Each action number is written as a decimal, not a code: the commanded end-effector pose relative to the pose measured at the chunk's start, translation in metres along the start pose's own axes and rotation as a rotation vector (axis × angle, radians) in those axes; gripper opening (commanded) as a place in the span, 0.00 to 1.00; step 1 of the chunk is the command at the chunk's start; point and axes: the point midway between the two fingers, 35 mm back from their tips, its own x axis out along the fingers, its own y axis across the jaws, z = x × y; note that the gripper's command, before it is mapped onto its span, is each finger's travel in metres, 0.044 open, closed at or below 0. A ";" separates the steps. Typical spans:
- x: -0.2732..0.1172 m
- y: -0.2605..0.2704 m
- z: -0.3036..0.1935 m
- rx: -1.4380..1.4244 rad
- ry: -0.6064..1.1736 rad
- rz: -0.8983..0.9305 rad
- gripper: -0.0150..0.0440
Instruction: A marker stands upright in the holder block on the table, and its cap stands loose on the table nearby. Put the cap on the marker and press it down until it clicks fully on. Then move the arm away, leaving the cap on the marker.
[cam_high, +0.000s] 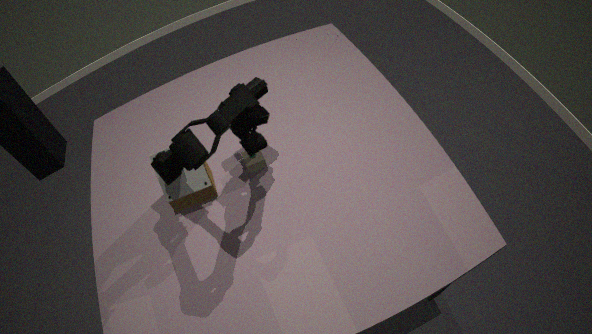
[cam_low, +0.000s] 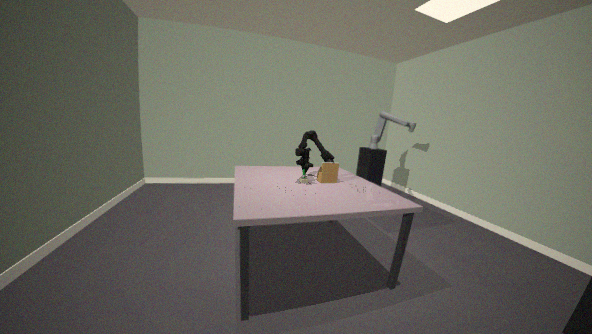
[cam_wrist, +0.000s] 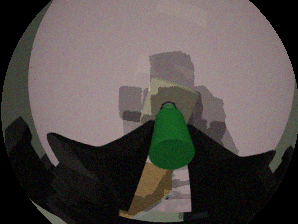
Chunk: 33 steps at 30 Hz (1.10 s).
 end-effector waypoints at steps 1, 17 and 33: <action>0.008 0.000 -0.001 -0.005 0.001 -0.005 0.25; 0.016 0.000 -0.002 -0.002 0.003 -0.003 0.30; 0.016 0.000 -0.002 -0.002 0.003 -0.003 1.00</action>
